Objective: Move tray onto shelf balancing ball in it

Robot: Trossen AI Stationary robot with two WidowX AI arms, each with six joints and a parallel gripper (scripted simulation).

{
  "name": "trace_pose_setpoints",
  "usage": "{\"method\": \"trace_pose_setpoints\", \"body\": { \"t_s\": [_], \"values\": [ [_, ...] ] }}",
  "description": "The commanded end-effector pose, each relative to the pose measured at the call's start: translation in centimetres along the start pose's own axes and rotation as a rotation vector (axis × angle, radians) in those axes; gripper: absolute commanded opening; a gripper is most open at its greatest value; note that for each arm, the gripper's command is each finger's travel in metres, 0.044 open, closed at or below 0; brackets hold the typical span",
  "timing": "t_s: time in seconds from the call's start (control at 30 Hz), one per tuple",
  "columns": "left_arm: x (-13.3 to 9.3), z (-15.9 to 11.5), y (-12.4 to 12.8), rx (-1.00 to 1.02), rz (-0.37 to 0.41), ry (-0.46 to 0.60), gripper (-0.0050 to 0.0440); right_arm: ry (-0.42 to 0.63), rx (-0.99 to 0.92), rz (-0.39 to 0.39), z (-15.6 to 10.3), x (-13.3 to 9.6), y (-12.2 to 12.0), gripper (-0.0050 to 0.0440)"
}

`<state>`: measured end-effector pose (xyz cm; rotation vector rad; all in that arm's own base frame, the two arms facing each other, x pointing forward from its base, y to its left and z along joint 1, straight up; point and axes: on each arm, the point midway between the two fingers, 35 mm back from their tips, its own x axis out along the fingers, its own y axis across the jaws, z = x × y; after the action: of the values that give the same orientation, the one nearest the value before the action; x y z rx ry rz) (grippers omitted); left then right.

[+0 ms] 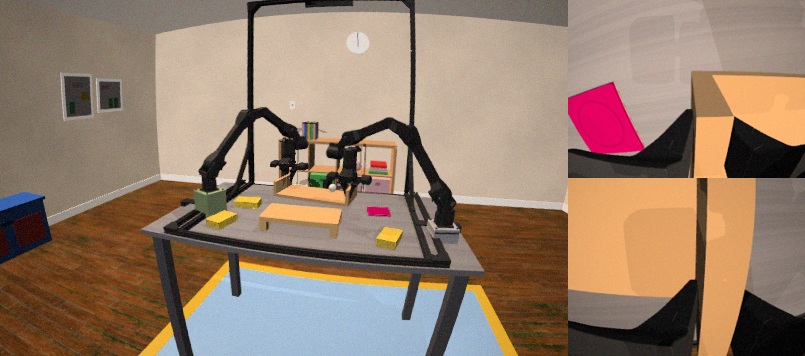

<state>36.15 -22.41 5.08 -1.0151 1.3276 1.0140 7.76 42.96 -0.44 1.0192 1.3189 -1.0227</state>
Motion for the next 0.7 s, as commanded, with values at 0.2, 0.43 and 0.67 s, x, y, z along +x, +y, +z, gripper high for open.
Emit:
{"method": "trace_pose_setpoints", "body": {
  "t_s": [0.2,0.43,0.67],
  "values": [
    [-0.76,-0.16,0.01,0.001,-0.003,0.014,0.002,0.019,0.001,0.001,-0.22,-1.19,0.01,0.002],
    [-1.14,-0.18,0.01,0.001,-0.003,0.011,0.002,0.016,0.001,0.002,-0.23,-1.54,0.01,0.002],
    [-1.12,-0.17,0.01,0.001,-0.003,0.014,0.002,0.019,0.001,0.001,-0.22,-1.56,0.01,0.002]
  ]
}}
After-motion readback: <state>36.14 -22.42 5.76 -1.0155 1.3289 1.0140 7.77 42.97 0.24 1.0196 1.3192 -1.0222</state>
